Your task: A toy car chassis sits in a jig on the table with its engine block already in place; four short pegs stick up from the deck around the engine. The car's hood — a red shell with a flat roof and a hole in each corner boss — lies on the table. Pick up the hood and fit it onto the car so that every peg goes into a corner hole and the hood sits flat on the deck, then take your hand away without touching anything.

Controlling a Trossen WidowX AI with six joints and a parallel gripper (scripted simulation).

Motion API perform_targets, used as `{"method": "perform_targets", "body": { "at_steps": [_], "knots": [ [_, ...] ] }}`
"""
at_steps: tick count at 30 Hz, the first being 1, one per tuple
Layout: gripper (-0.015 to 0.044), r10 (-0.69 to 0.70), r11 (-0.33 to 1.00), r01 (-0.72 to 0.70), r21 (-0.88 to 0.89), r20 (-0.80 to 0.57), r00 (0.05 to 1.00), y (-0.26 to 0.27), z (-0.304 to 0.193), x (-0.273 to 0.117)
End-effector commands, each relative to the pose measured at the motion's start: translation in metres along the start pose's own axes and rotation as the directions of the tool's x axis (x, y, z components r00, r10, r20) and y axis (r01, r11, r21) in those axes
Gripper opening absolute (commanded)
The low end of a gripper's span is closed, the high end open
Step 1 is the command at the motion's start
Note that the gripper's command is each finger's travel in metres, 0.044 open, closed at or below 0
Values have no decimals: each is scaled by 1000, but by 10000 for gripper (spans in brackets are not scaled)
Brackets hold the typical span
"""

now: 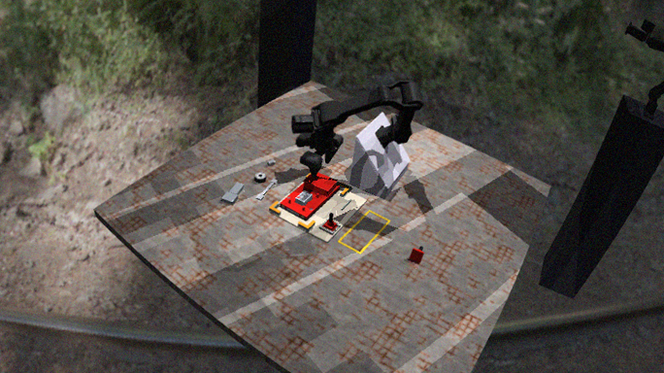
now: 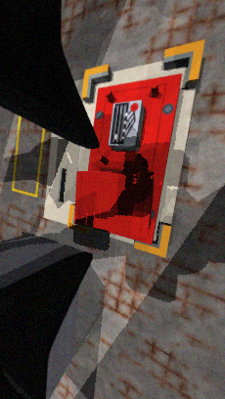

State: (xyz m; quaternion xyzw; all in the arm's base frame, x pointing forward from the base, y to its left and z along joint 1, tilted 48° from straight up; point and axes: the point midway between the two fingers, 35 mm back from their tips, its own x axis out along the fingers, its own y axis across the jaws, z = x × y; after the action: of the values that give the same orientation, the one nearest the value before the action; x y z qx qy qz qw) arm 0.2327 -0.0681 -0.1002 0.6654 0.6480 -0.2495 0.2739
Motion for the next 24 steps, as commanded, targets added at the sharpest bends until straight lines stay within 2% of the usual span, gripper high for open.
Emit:
{"method": "perform_targets", "body": {
  "at_steps": [1, 24],
  "knots": [
    [440, 1, 1000, -1, 7, -7, 1000, -1, -1, 5],
    [440, 1, 1000, -1, 7, -8, 1000, -1, -1, 19]
  ]
}}
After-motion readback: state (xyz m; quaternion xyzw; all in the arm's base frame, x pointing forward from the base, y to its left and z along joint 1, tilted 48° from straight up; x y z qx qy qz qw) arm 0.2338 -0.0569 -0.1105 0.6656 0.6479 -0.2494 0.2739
